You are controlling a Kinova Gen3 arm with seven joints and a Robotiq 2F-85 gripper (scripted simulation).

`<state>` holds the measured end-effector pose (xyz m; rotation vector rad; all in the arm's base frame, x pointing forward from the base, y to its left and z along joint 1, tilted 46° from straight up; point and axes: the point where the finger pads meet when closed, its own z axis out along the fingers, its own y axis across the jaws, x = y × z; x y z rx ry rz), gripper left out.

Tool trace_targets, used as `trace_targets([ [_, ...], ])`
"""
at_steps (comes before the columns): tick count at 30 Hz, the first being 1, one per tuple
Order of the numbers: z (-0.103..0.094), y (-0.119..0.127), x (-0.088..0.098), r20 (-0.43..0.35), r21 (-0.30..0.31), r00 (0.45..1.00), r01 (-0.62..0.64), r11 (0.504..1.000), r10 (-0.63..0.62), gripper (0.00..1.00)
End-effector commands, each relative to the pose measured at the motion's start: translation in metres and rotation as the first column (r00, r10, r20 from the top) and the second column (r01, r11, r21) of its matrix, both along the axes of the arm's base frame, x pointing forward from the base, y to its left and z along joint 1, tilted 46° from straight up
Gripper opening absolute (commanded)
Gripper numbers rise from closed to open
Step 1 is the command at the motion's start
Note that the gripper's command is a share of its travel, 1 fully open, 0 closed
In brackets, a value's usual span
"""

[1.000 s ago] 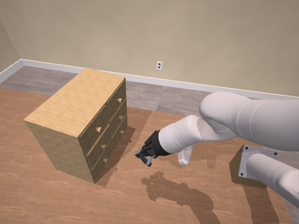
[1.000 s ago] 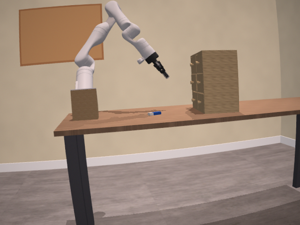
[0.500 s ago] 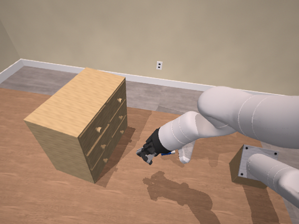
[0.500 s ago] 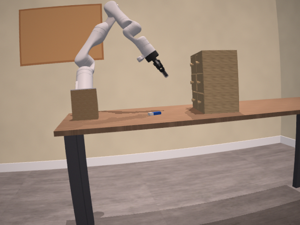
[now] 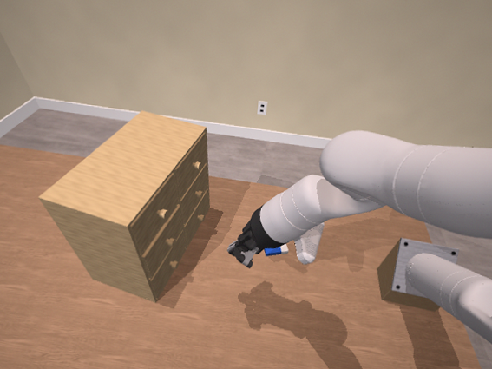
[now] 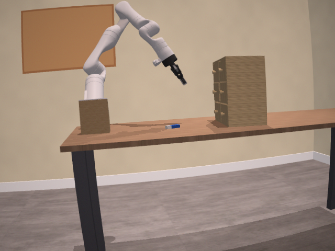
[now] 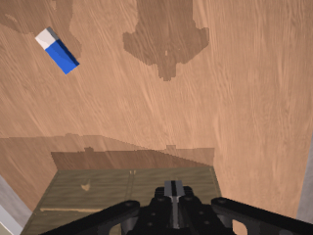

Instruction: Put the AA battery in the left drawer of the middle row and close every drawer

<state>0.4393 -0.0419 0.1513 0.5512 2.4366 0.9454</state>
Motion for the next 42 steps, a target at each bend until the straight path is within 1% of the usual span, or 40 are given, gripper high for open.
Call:
trace_targets([
  [1,0.006,-0.004,0.001,-0.004,0.008,1.0,-0.002,1.0,0.002,0.0],
  [10,0.01,-0.008,-0.004,-0.036,0.017,0.999,-0.035,0.999,0.035,0.0],
  [25,0.023,-0.018,-0.019,-0.127,0.05,0.983,-0.126,0.991,0.132,0.0],
  [27,0.023,-0.018,-0.019,-0.127,0.05,0.983,-0.126,0.991,0.132,0.0],
  [42,0.037,-0.028,-0.034,-0.215,0.093,0.948,-0.217,0.972,0.233,0.0],
])
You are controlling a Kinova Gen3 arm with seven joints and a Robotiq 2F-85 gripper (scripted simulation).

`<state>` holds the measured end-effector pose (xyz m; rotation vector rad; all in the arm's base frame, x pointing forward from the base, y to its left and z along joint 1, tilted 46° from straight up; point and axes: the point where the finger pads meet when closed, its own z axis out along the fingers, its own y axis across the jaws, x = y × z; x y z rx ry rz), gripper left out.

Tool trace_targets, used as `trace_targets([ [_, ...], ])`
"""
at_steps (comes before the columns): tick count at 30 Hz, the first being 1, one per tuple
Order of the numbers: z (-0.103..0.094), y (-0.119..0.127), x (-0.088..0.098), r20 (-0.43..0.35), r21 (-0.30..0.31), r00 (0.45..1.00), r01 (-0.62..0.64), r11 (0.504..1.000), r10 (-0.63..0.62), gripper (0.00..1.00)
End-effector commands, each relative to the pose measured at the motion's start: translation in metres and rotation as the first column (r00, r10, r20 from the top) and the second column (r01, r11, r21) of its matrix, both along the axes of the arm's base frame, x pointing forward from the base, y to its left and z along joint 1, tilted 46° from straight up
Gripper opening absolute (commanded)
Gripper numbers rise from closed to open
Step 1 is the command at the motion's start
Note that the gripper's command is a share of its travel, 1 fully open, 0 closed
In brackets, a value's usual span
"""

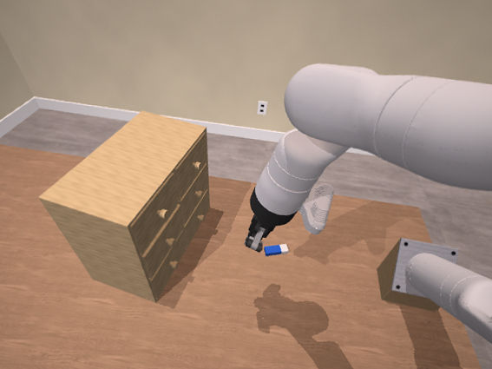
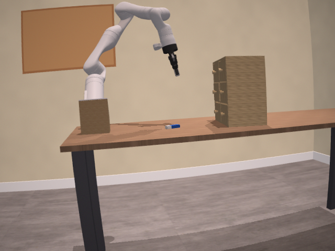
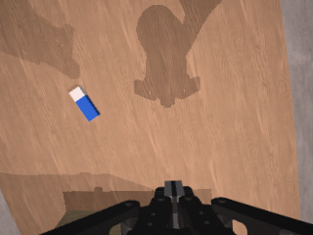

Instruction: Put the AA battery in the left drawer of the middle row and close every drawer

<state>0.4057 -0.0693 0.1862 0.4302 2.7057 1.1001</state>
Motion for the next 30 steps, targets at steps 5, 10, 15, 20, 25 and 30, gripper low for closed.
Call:
trace_targets([
  [5,0.004,-0.003,-0.003,-0.034,0.013,0.999,-0.029,1.0,0.029,0.0],
  [10,0.008,-0.005,-0.007,-0.059,0.021,0.997,-0.055,0.998,0.056,0.0],
  [15,0.011,-0.008,-0.011,-0.081,0.028,0.994,-0.077,0.997,0.079,0.0],
  [20,0.013,-0.009,-0.013,-0.093,0.033,0.991,-0.089,0.995,0.092,0.0],
  [25,0.015,-0.011,-0.016,-0.109,0.039,0.988,-0.106,0.994,0.11,0.0],
  [30,0.017,-0.012,-0.018,-0.122,0.045,0.985,-0.119,0.992,0.124,0.0],
])
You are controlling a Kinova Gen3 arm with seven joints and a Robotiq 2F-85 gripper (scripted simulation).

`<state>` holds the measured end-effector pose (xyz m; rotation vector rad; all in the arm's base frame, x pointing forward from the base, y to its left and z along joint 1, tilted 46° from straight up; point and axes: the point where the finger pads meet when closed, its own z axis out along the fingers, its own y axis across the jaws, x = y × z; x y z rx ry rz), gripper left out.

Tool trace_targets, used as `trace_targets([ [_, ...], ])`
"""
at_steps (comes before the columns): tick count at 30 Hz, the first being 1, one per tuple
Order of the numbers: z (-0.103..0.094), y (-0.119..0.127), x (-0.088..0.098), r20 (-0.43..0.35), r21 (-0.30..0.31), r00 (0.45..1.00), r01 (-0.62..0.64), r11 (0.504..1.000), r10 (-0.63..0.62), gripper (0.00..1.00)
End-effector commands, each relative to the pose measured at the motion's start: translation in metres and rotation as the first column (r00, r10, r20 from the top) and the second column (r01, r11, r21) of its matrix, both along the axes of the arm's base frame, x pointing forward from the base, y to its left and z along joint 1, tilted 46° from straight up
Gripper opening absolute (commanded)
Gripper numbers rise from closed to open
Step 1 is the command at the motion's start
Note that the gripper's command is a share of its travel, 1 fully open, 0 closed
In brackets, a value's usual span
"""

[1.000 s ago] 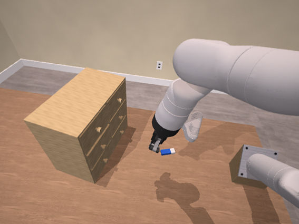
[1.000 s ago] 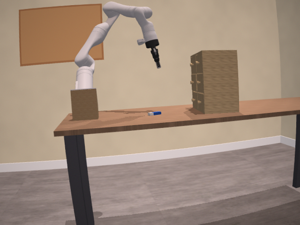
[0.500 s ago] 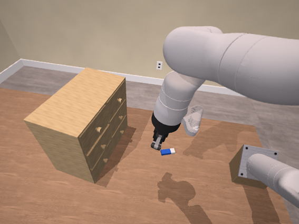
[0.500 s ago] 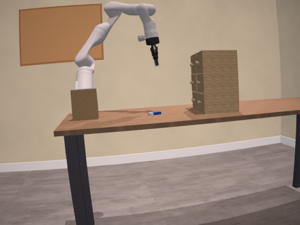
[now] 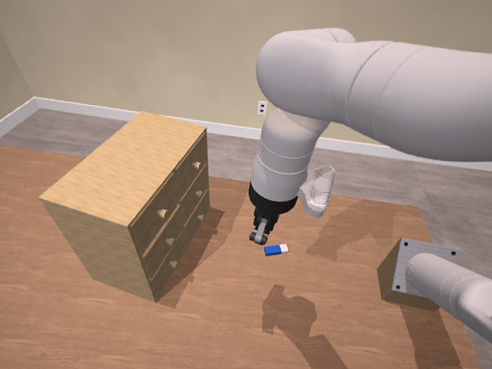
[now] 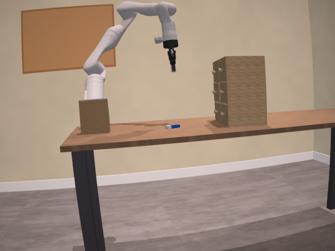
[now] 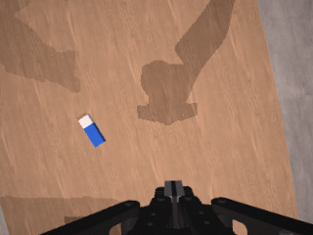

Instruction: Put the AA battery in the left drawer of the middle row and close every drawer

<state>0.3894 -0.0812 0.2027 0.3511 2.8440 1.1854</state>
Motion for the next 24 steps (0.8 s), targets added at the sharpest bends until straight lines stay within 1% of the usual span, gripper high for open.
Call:
trace_targets([
  [1,0.001,-0.0008,-0.0018,-0.018,0.005,1.0,-0.008,1.0,0.008,0.0],
  [24,0.0042,-0.0033,-0.0055,-0.041,0.012,0.999,-0.032,0.999,0.032,0.0],
])
